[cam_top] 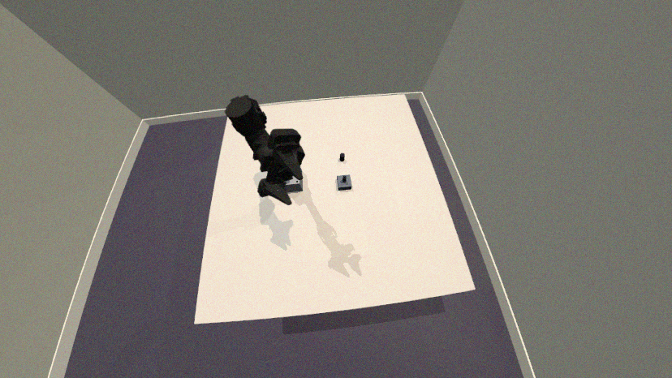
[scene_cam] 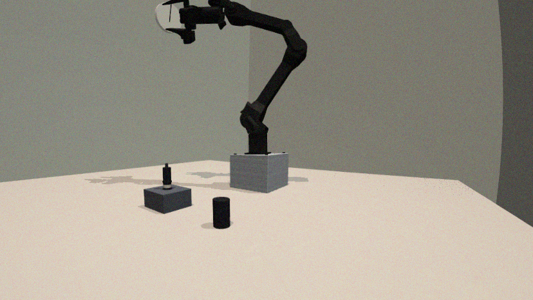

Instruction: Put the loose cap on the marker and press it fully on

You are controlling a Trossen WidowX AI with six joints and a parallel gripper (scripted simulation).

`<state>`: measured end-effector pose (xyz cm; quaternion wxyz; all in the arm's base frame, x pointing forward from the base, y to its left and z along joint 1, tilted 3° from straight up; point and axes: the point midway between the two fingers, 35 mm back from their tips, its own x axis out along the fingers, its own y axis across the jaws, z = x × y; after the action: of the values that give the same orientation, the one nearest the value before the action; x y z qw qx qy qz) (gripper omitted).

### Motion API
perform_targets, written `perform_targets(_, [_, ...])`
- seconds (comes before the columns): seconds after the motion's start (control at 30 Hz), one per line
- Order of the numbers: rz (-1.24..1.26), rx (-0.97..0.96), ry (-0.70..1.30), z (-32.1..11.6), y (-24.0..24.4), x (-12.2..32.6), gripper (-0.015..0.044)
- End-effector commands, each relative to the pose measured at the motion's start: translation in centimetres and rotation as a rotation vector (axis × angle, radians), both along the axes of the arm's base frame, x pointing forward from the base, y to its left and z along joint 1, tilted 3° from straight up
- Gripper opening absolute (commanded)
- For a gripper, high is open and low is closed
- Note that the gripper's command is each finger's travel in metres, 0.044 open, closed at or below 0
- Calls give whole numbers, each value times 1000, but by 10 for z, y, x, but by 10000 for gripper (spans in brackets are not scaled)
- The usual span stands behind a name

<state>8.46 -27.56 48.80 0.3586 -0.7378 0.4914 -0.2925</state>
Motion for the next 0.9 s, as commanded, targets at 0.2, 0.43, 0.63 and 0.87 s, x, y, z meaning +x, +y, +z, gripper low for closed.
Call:
perform_targets(0.2, [178,342,-228,-59,-17,70,248])
perform_targets(0.43, [267,828,-443,-138,1,162,248])
perform_targets(0.63, [192,1238,-550,-208,49,229,248])
perform_targets(0.87, [-81,1618,-578,-289,134,281,248])
